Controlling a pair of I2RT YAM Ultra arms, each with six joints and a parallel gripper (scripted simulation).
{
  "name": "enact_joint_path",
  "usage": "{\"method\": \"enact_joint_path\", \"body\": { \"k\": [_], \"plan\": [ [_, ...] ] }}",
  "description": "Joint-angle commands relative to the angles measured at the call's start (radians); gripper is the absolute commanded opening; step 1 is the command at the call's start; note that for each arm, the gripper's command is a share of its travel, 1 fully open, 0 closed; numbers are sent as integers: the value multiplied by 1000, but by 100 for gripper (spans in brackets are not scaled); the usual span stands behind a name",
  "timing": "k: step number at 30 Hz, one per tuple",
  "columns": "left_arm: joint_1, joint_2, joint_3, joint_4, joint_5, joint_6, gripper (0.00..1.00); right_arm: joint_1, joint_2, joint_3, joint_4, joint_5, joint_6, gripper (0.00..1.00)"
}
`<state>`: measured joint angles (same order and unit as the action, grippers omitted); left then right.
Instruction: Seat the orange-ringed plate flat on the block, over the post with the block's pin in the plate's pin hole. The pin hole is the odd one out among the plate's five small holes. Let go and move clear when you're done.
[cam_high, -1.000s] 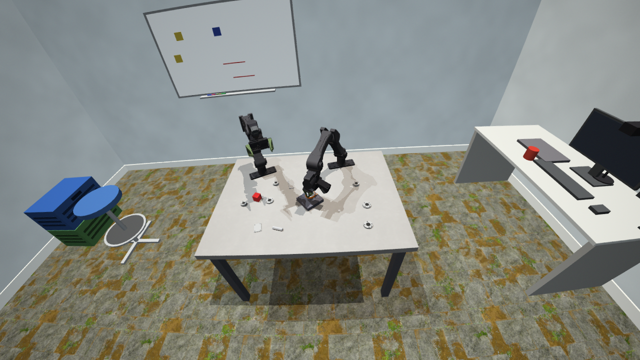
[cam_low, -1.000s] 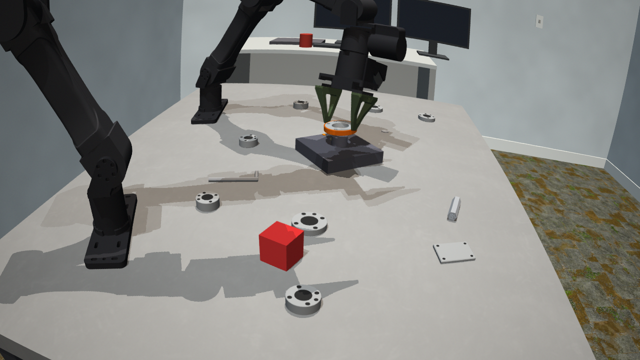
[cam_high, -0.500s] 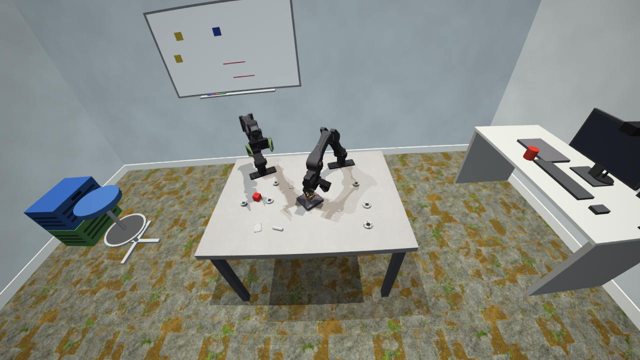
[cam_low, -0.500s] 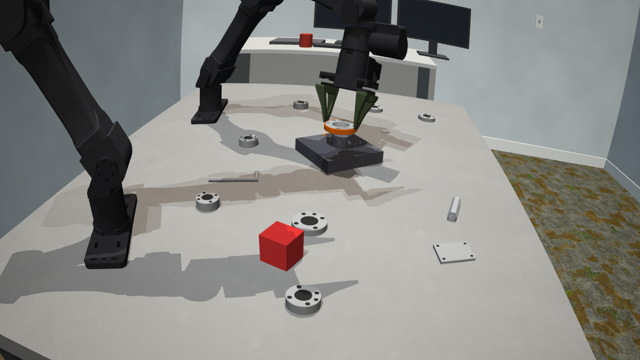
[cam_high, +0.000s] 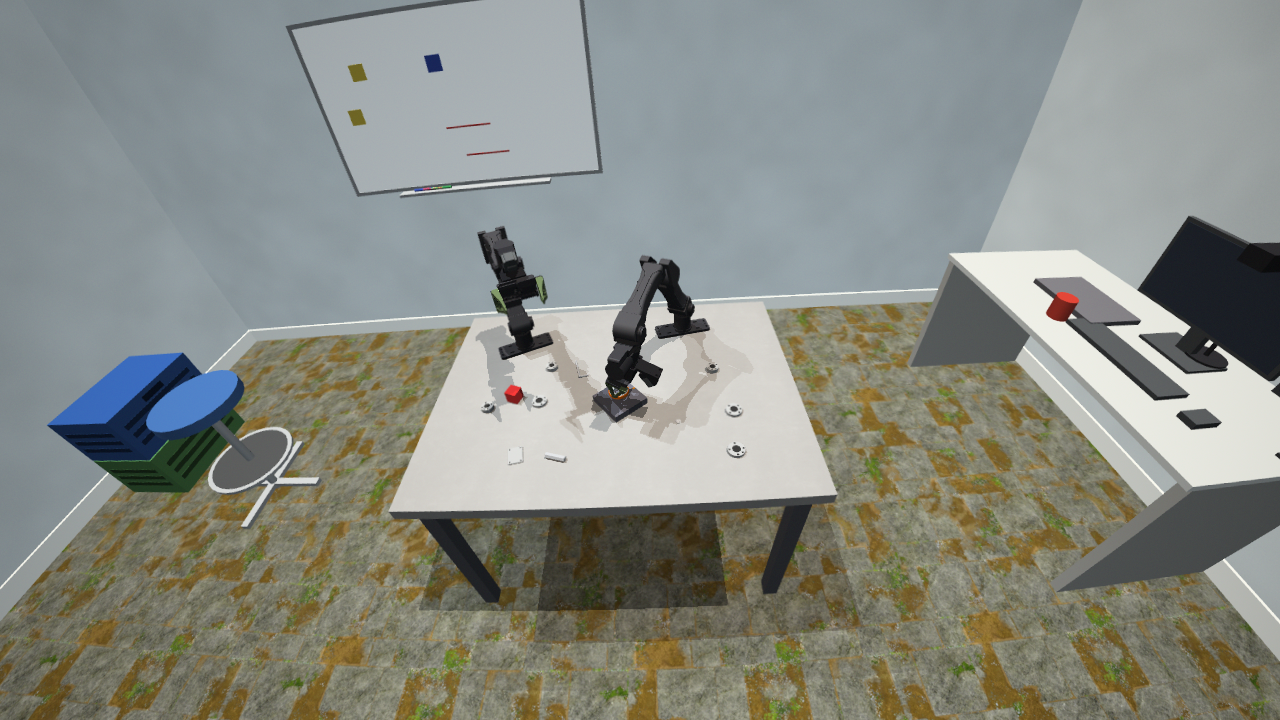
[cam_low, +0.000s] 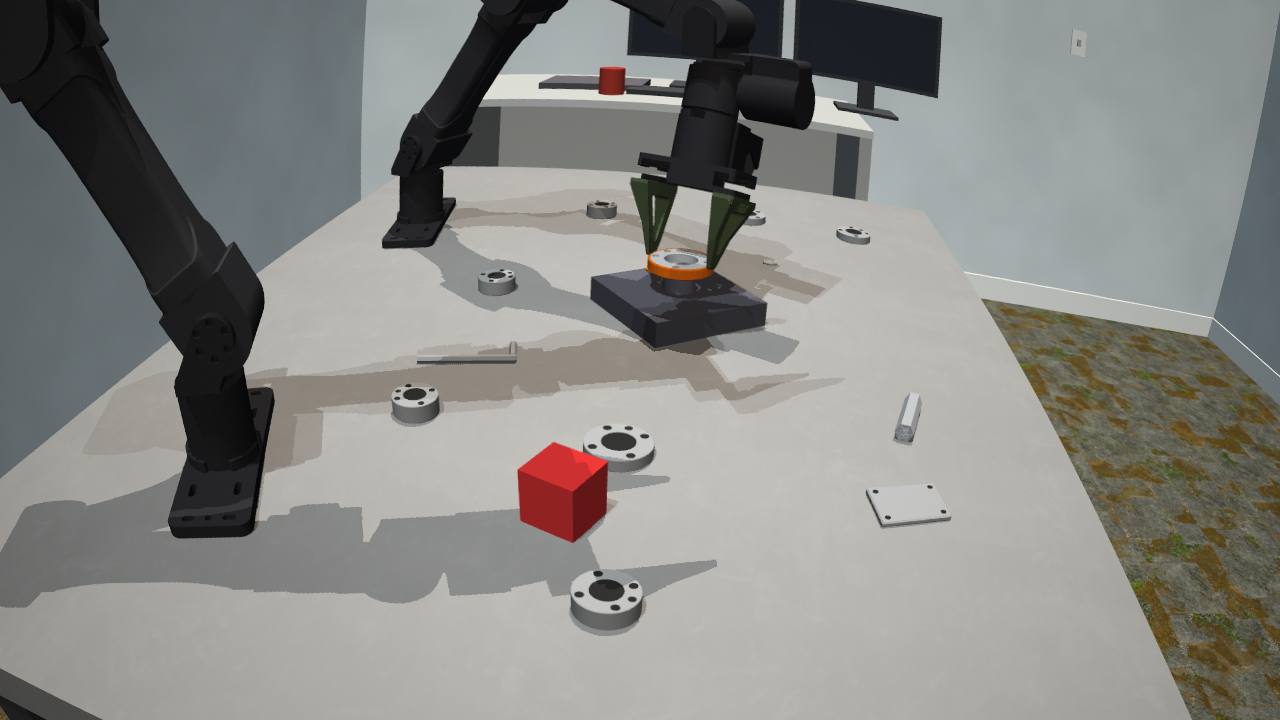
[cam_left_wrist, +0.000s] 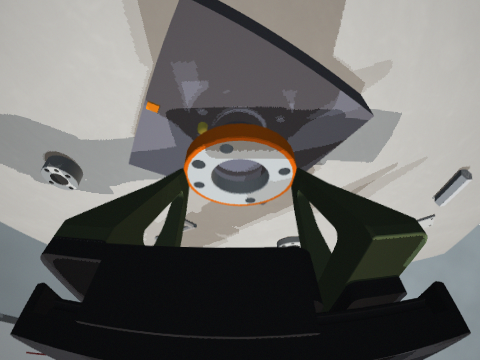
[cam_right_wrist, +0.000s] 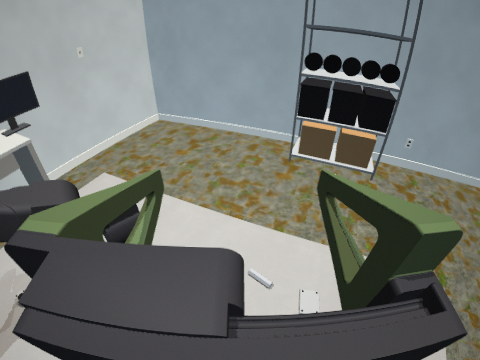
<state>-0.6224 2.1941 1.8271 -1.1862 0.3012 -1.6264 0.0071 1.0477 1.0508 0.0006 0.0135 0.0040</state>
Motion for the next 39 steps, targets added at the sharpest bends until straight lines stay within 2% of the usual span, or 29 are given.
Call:
{"method": "enact_joint_path", "body": {
  "k": [1,3,5,7,12,14,18,20,22,26,28,29,31,35,38,39],
  "plan": [
    [-10,-36,24,10,8,-1,0,-2,-17,20,-5,-4,-7,100],
    [-11,-34,-27,17,8,-1,0,-2,-17,20,-5,-4,-7,100],
    [-12,-34,29,-11,8,-6,0,-2,-17,20,-5,-4,-7,100],
    [-12,-37,34,-10,8,-4,0,-2,-17,20,-5,-4,-7,100],
    [-12,-32,-35,22,7,-5,0,-2,-17,20,-5,-4,-7,100],
    [-12,-33,10,13,8,-6,0,-2,-17,20,-5,-4,-7,100],
    [-12,-33,0,0,7,-5,0,-2,-17,20,-5,-4,-7,100],
    [-12,-31,-42,28,7,-6,0,-2,-17,20,-5,-4,-7,100],
    [-13,-12,7,30,5,-6,0,-2,-17,20,-5,-4,-7,100],
    [-11,-30,-47,33,6,-4,0,-2,-17,20,-5,-4,-7,100],
    [-12,-30,-13,4,8,-5,0,-2,-17,20,-5,-4,-7,100],
    [-13,-24,-57,48,6,-7,0,-2,-17,20,-5,-4,-7,100],
    [-15,16,-57,58,-1,-8,0,-2,-17,20,-5,-4,-7,100],
    [-8,-19,-34,39,7,-6,0,-2,-17,20,-5,-4,-7,100],
    [-7,-18,-71,76,3,-8,0,-2,-17,20,-5,-4,-7,100],
    [-8,-24,-42,52,2,-8,0,-2,-17,20,-5,-4,-7,100]
  ]
}}
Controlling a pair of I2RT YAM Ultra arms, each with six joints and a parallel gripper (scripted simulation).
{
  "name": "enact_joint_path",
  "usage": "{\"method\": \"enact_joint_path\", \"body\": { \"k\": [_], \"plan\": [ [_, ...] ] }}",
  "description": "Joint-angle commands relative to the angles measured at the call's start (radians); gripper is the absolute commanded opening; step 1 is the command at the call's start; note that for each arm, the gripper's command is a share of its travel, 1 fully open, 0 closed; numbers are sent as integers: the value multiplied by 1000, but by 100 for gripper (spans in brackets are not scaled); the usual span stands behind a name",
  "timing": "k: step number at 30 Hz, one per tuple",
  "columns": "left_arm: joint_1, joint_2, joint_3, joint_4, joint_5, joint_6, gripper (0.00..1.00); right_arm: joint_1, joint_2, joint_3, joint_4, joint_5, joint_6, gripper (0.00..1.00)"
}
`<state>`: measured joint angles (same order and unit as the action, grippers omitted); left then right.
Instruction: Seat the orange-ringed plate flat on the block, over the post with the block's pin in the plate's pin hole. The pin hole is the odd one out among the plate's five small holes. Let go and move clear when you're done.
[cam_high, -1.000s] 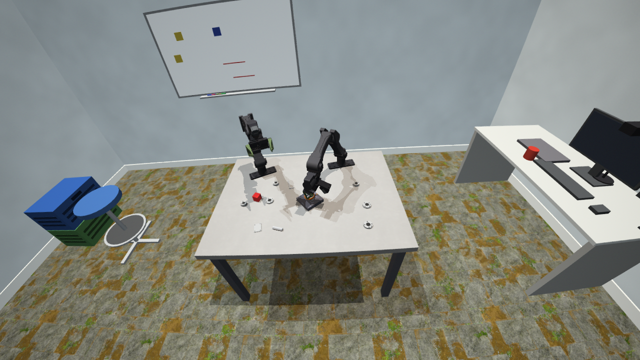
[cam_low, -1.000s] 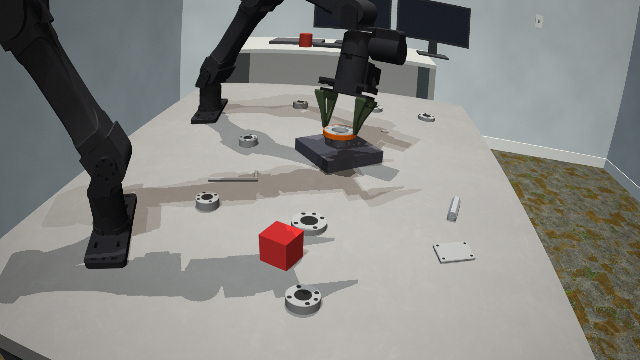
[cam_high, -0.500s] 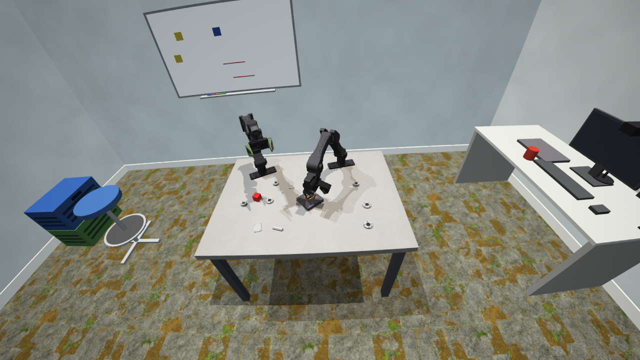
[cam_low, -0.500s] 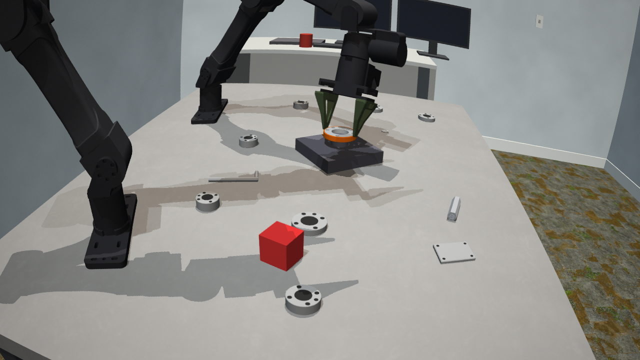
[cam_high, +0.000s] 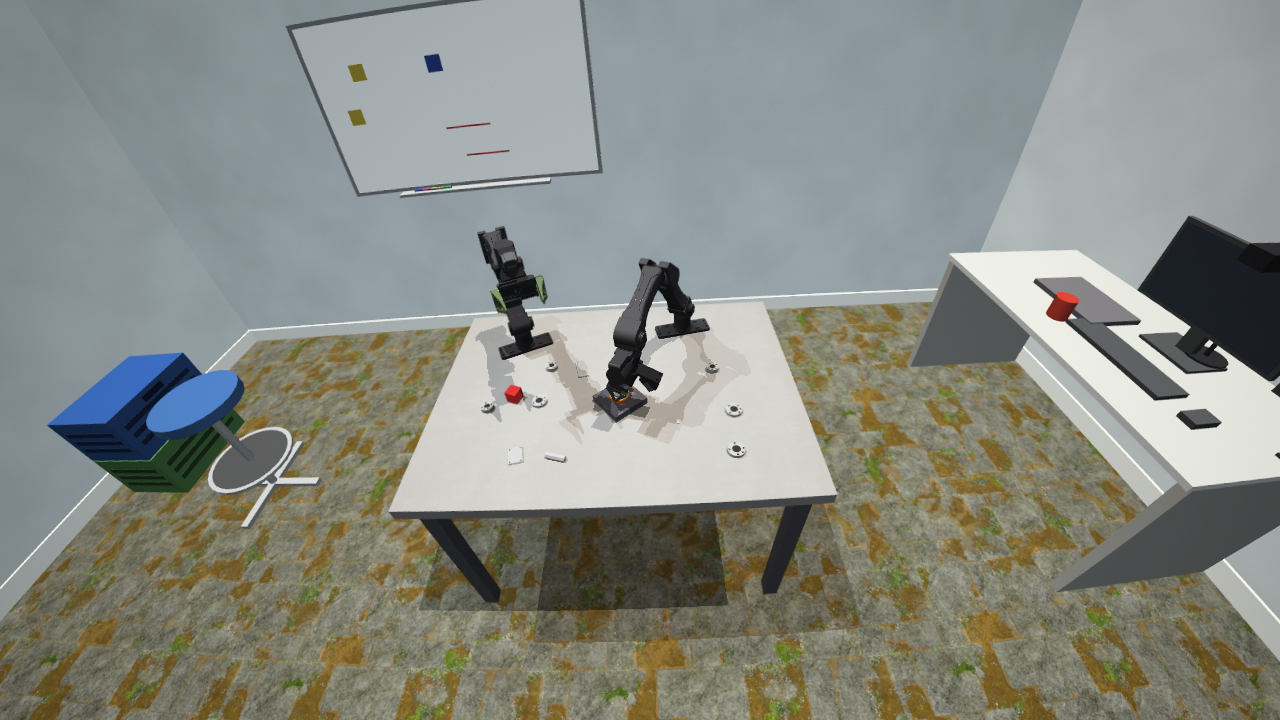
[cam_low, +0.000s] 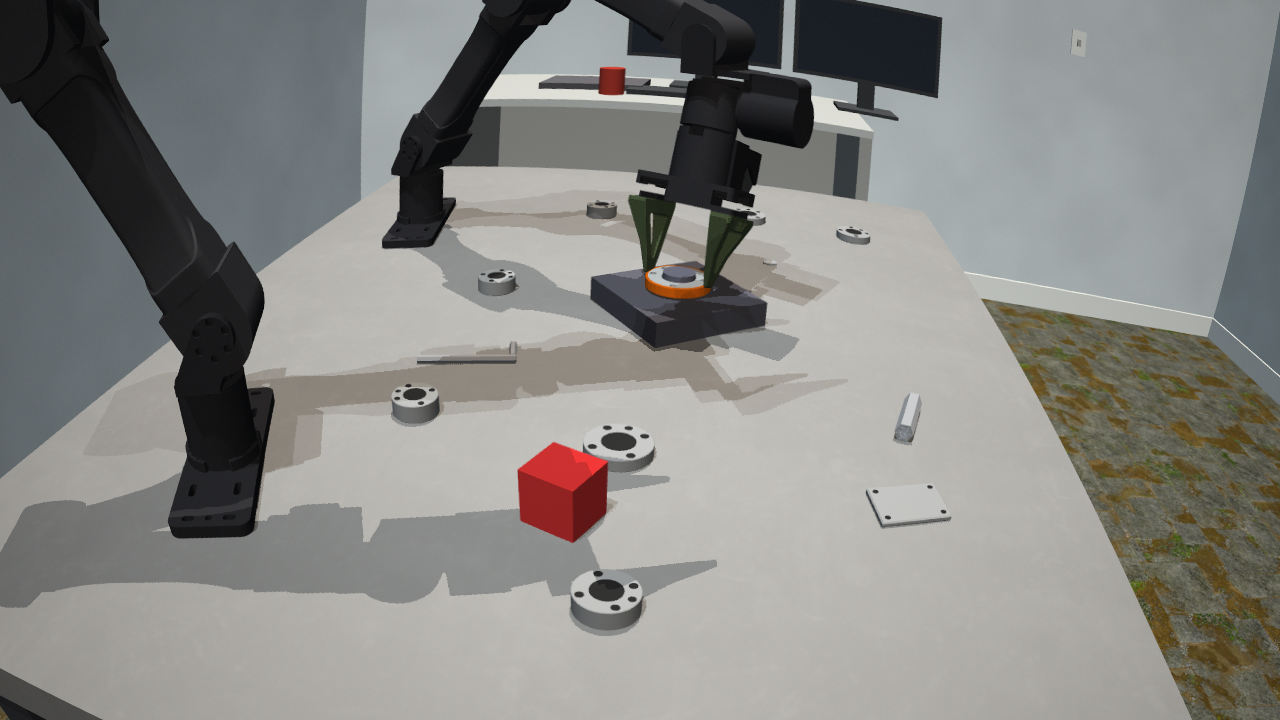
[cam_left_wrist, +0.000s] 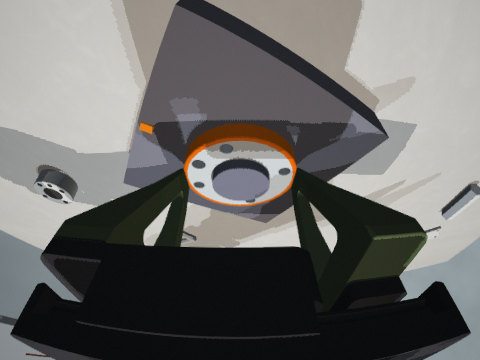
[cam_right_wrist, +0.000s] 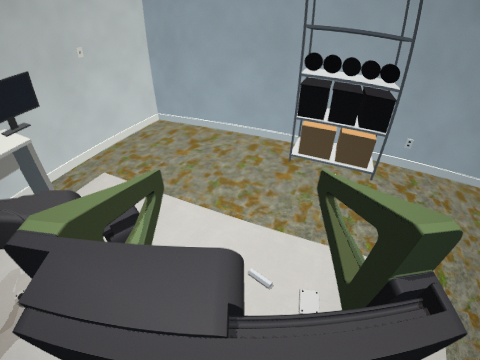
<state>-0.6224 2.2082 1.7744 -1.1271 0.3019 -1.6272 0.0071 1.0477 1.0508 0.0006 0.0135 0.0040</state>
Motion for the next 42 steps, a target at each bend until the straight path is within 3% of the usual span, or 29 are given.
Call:
{"method": "enact_joint_path", "body": {
  "k": [1,7,9,15,18,19,42],
  "plan": [
    [-7,-40,32,-17,6,-6,0,-2,-17,20,-5,-4,-7,100],
    [-5,-34,-32,16,4,-5,0,-2,-17,20,-5,-4,-7,100],
    [-6,-26,22,-9,1,-7,0,-2,-17,20,-5,-4,-7,100],
    [-5,-13,-28,23,2,-5,0,-2,-17,20,-5,-4,-7,100],
    [-4,-29,26,-5,3,-5,0,-2,-17,20,-5,-4,-7,100],
    [-6,-35,22,-8,4,-6,77,-2,-17,20,-5,-4,-7,100],
    [-6,-42,54,-48,3,-6,77,-2,-17,20,-5,-4,-7,100]
  ]
}}
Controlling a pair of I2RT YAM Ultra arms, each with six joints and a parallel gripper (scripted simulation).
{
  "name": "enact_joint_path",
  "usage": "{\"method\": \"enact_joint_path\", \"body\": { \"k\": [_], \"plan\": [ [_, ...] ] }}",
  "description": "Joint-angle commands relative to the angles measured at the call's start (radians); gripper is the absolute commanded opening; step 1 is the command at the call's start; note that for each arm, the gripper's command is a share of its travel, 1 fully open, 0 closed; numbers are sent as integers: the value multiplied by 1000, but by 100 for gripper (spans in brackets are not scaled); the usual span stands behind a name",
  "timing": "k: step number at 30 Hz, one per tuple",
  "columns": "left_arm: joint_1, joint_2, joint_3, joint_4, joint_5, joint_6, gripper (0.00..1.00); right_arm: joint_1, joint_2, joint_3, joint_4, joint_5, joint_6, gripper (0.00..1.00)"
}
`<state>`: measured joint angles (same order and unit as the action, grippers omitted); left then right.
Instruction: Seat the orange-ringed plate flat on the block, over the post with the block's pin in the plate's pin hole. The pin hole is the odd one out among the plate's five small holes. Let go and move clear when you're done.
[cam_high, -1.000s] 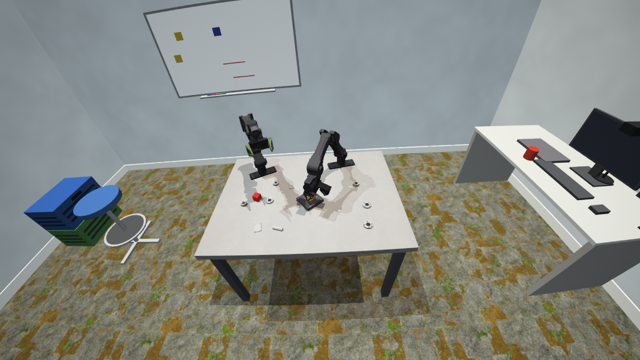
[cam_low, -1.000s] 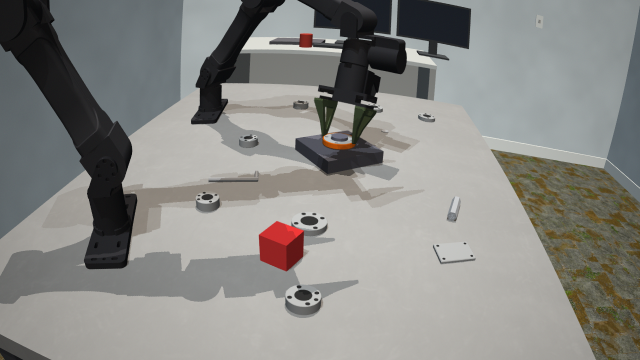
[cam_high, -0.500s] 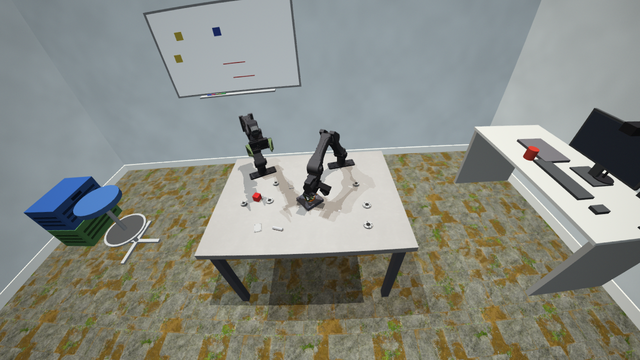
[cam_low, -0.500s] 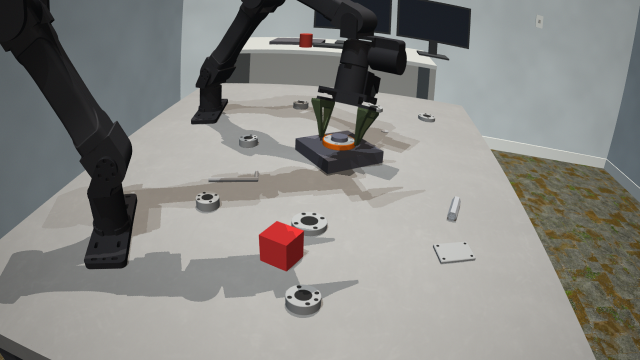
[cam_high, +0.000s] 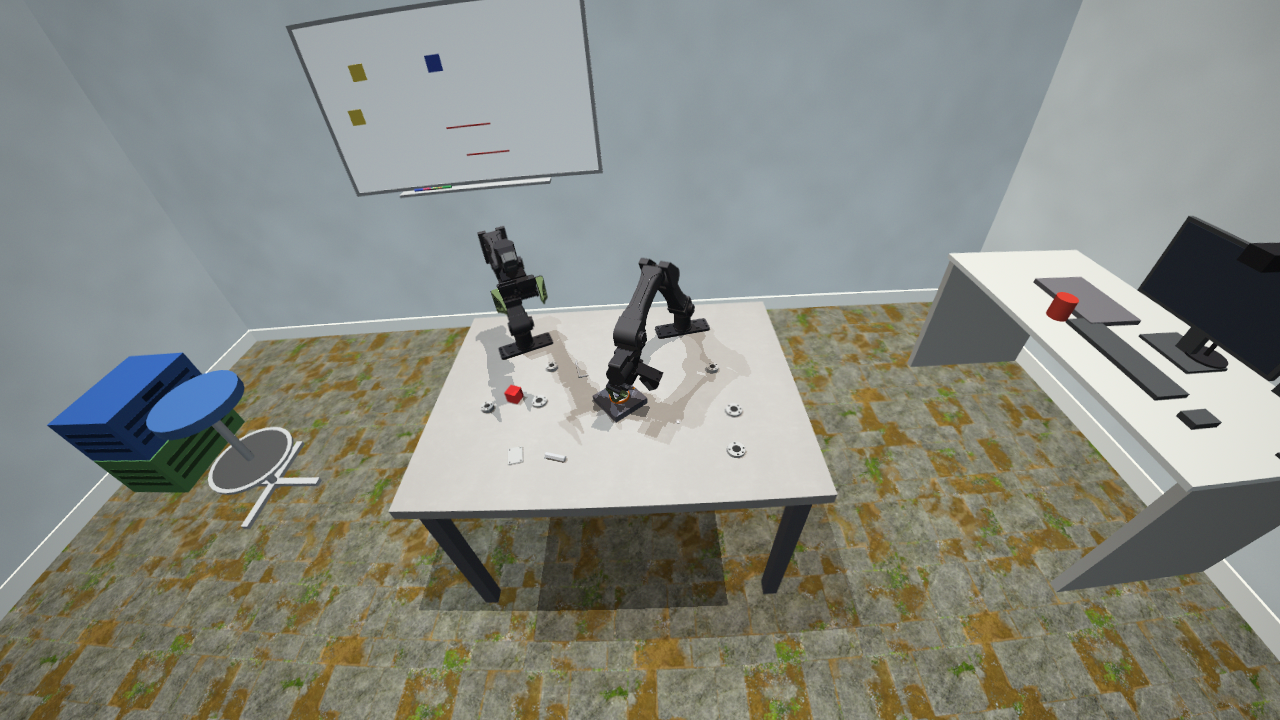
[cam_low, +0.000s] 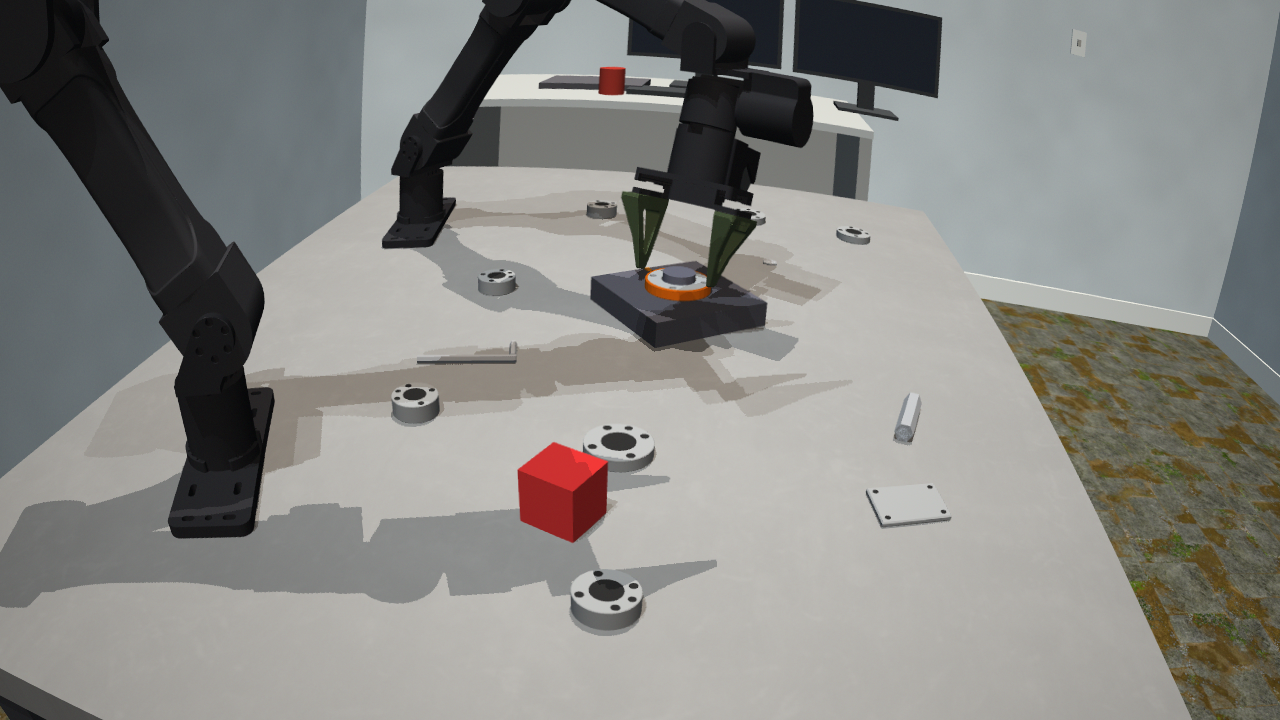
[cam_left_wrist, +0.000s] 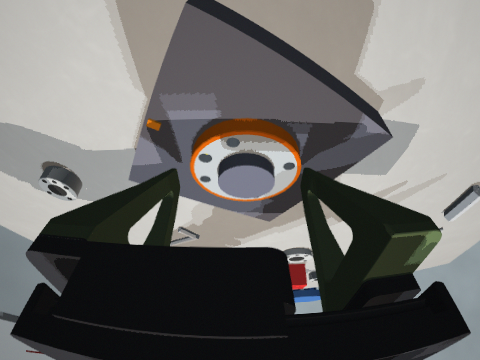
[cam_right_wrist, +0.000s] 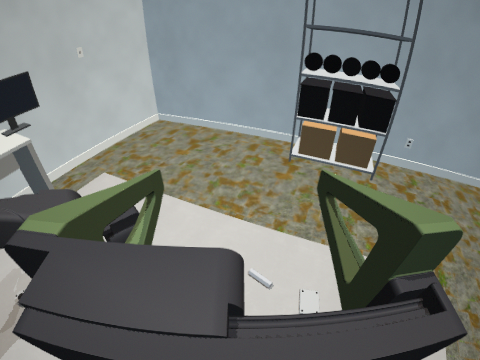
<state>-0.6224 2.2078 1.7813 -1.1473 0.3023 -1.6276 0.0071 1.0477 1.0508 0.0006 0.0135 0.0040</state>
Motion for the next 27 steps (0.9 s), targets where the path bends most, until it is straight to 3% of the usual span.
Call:
{"method": "enact_joint_path", "body": {
  "k": [1,6,19,22,24,27],
  "plan": [
    [-6,-41,50,-29,3,-5,77,-2,-17,20,-5,-4,-7,100],
    [-2,-34,54,-26,2,-4,77,-2,-17,20,-5,-4,-7,100],
    [-6,-61,251,-261,3,-6,77,-2,-17,20,-5,-4,-7,100],
    [-6,-59,247,-218,3,-5,77,-2,-17,20,-5,-4,-7,100],
    [-5,-61,171,-170,1,-4,77,-2,-17,20,-5,-4,-7,100],
    [-5,-69,223,-208,1,-4,77,-2,-17,20,-5,-4,-7,100]
  ]
}}
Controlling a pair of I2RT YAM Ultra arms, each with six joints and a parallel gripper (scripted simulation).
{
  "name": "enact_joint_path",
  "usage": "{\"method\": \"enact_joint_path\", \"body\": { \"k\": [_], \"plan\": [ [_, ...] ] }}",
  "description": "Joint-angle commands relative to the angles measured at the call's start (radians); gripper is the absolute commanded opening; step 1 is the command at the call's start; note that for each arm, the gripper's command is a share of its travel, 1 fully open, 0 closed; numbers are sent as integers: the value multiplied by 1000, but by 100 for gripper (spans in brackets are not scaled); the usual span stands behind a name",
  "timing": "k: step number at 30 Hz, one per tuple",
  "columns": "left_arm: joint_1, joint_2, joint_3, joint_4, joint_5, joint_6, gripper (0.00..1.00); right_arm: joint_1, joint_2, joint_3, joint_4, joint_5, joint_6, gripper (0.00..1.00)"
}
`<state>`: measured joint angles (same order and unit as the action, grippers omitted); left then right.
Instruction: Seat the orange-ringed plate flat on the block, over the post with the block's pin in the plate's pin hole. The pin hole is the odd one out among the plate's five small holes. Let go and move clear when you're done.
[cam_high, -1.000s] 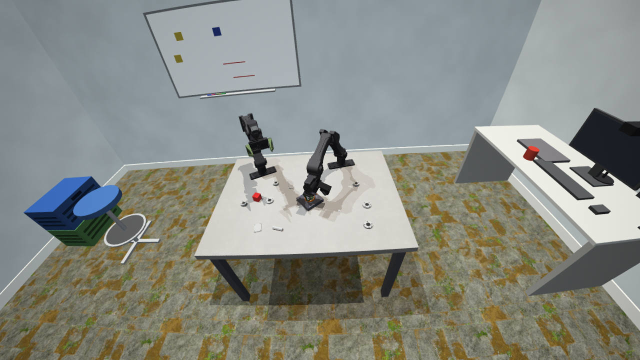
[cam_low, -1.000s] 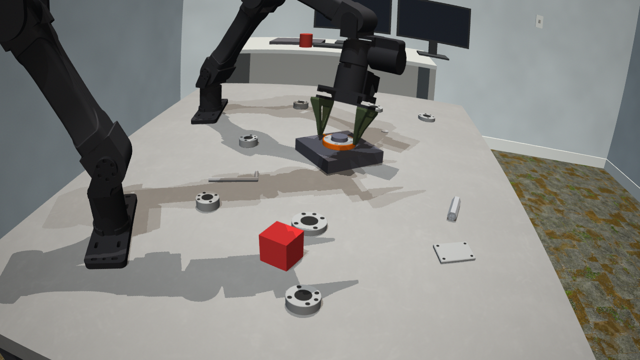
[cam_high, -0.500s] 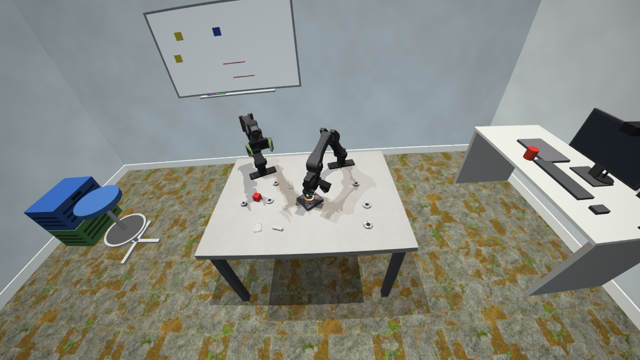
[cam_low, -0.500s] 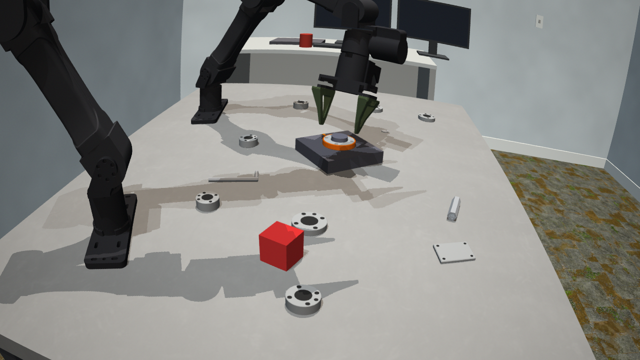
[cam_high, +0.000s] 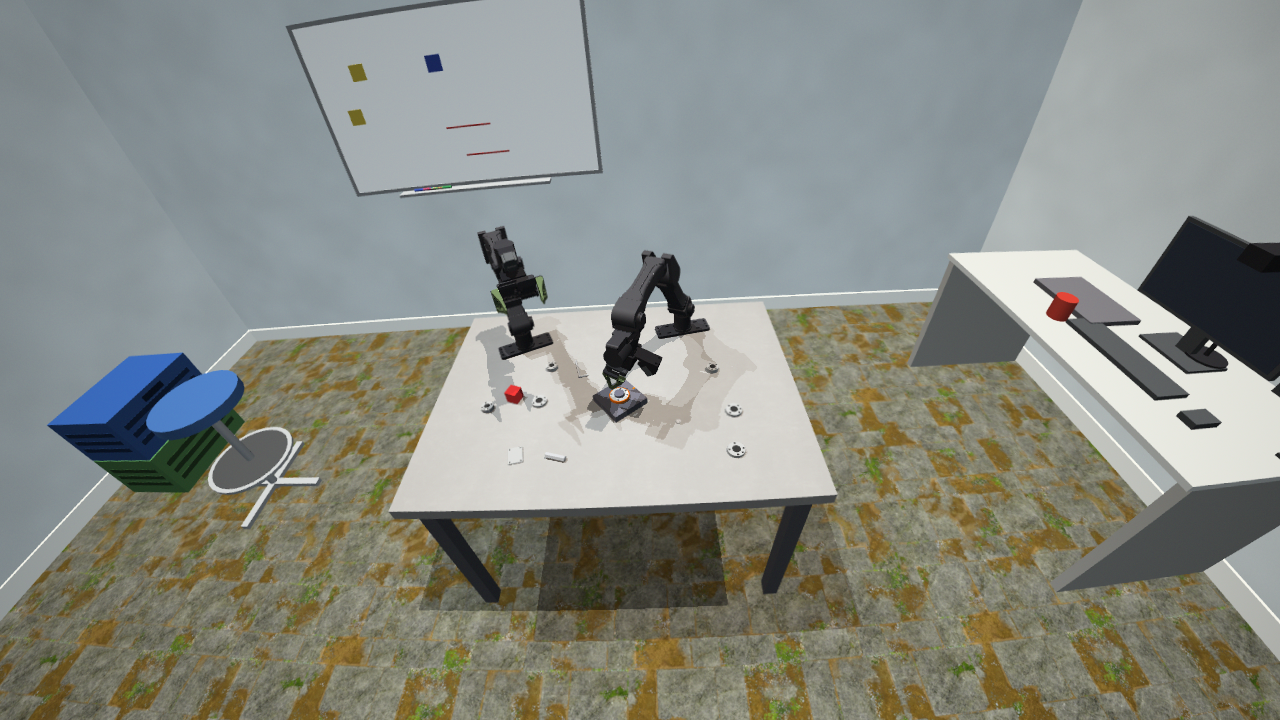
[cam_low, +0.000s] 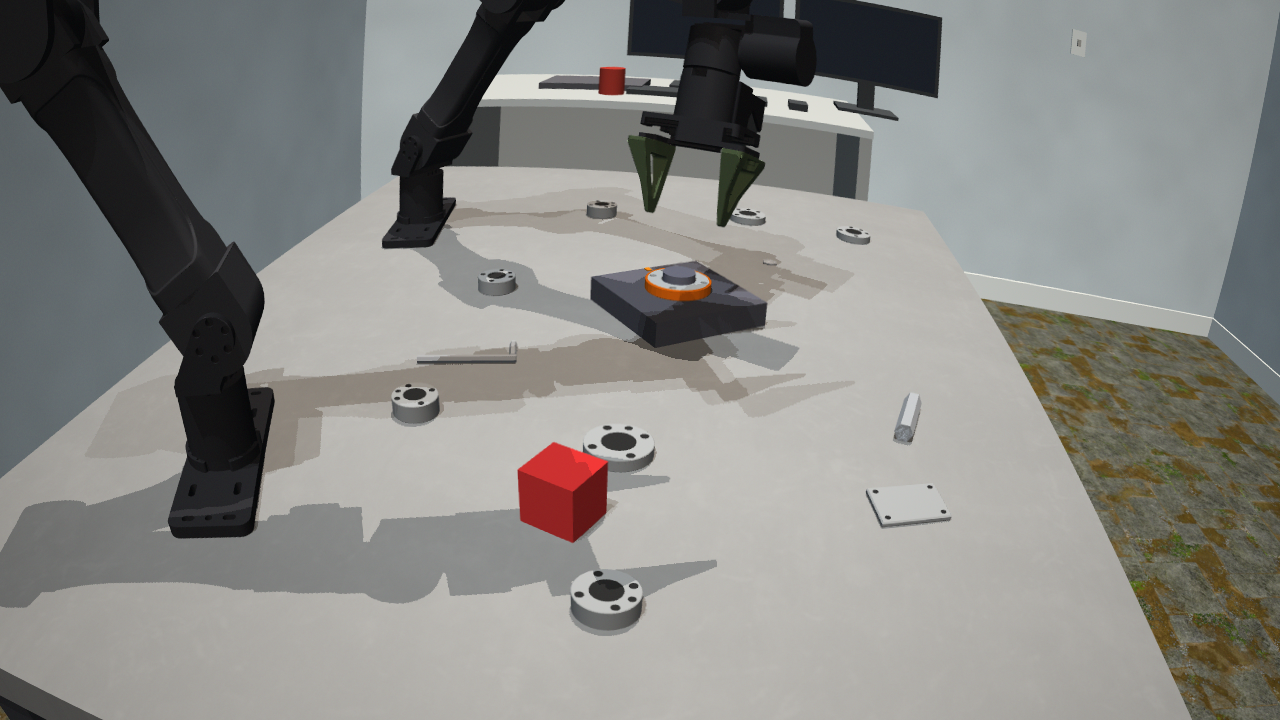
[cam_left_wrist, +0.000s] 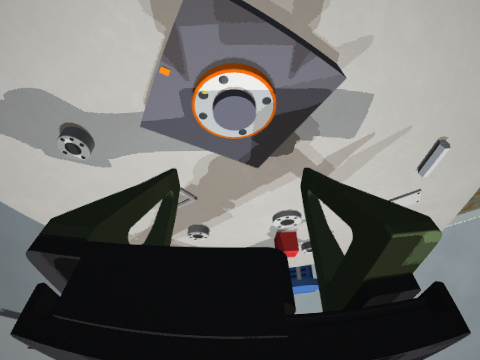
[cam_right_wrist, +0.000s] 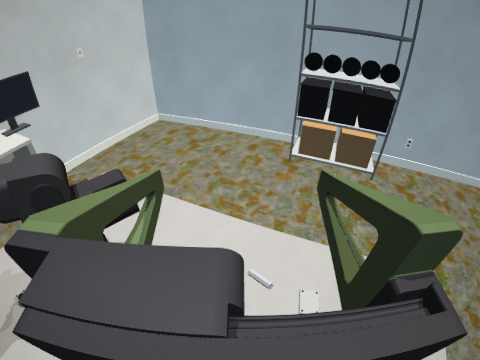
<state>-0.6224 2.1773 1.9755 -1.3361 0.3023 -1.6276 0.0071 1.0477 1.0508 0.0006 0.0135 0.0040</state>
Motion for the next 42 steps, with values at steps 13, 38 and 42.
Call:
{"method": "enact_joint_path", "body": {
  "k": [13,38,42],
  "plan": [
    [42,-88,-39,87,-31,118,77,-3,-7,9,-1,-5,-3,100],
    [303,-499,-186,556,-192,868,77,-10,-11,-12,-5,-13,-11,100],
    [361,-576,-247,653,-213,1002,77,-17,-8,-17,-8,-14,-11,100]
  ]
}}
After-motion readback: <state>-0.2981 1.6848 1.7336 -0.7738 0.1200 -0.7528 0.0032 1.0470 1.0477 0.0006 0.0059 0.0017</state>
